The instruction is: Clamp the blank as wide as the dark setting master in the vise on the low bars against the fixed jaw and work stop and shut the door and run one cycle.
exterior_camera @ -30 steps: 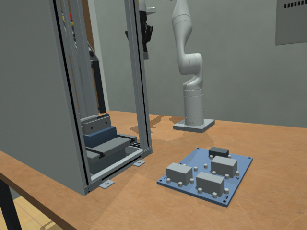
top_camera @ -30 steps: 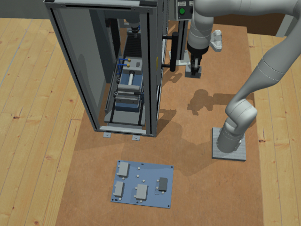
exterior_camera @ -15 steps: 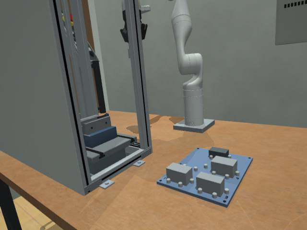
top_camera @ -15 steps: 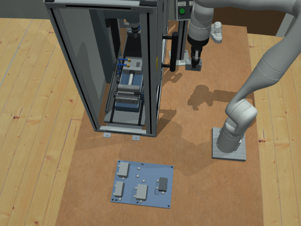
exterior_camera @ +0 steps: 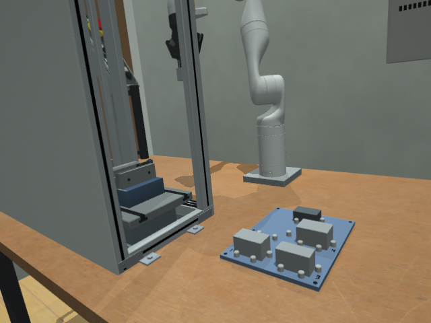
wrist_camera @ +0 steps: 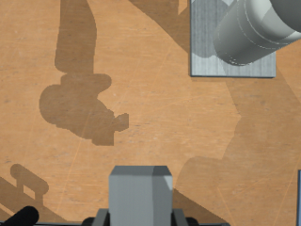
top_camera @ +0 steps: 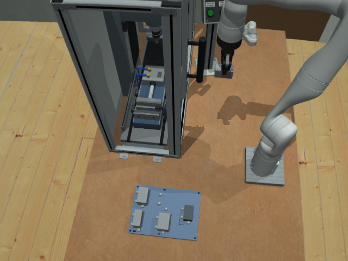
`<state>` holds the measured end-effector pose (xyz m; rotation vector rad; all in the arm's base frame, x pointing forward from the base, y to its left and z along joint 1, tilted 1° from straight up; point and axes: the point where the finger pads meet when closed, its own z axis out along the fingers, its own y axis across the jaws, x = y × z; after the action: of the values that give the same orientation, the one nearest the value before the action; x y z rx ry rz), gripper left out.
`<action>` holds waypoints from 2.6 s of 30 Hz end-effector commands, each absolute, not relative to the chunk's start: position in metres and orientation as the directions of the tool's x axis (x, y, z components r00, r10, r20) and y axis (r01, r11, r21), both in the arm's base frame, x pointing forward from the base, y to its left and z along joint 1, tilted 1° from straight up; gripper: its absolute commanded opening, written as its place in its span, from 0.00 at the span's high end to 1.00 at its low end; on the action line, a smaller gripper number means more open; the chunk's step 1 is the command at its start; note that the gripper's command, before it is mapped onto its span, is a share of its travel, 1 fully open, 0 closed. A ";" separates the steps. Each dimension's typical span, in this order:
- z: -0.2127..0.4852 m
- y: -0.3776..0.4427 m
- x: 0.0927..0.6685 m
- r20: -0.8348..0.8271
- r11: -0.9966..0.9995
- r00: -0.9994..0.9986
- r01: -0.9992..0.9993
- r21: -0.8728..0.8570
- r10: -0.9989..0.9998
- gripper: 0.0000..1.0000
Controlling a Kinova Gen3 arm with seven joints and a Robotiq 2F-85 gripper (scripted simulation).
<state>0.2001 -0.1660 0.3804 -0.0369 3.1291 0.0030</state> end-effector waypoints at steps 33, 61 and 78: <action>0.274 -0.166 0.201 -0.012 1.000 -1.000 -0.024 0.001 -0.024 0.90; 0.240 -0.166 0.202 -0.012 1.000 -1.000 -0.024 0.001 -0.024 0.90; 0.241 -0.165 0.252 -0.012 1.000 -1.000 -0.024 0.001 -0.024 0.90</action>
<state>0.2487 -0.1642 0.2423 -0.0359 3.1157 -0.0111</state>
